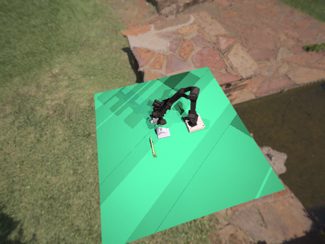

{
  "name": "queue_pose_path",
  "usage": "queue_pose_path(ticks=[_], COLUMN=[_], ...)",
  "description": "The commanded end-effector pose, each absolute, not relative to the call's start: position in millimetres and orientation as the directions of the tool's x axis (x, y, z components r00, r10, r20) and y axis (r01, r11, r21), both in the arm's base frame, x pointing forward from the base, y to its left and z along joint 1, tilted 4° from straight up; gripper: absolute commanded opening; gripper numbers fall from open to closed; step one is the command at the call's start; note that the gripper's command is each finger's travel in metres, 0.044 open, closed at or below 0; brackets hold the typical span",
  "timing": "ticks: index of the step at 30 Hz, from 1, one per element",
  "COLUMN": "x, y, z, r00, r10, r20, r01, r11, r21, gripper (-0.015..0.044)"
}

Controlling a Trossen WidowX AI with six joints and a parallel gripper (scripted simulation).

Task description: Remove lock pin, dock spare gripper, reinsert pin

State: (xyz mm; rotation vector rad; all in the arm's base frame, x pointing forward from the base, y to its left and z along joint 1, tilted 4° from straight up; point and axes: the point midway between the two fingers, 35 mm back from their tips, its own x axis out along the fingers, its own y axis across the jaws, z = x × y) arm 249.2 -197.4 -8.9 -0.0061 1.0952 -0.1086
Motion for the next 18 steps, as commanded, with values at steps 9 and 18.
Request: queue_pose_path(ticks=[9,18], x=[249.6,251.6], y=[-197.4,-198.5], z=[-9.2,-1.9], r00=[0.457,0.457], r10=[-0.090,-0.090], r20=[-0.885,-0.885], r01=[0.080,0.080], r11=[0.995,0.995], r21=[-0.060,-0.060], gripper=[0.0184,0.0026])
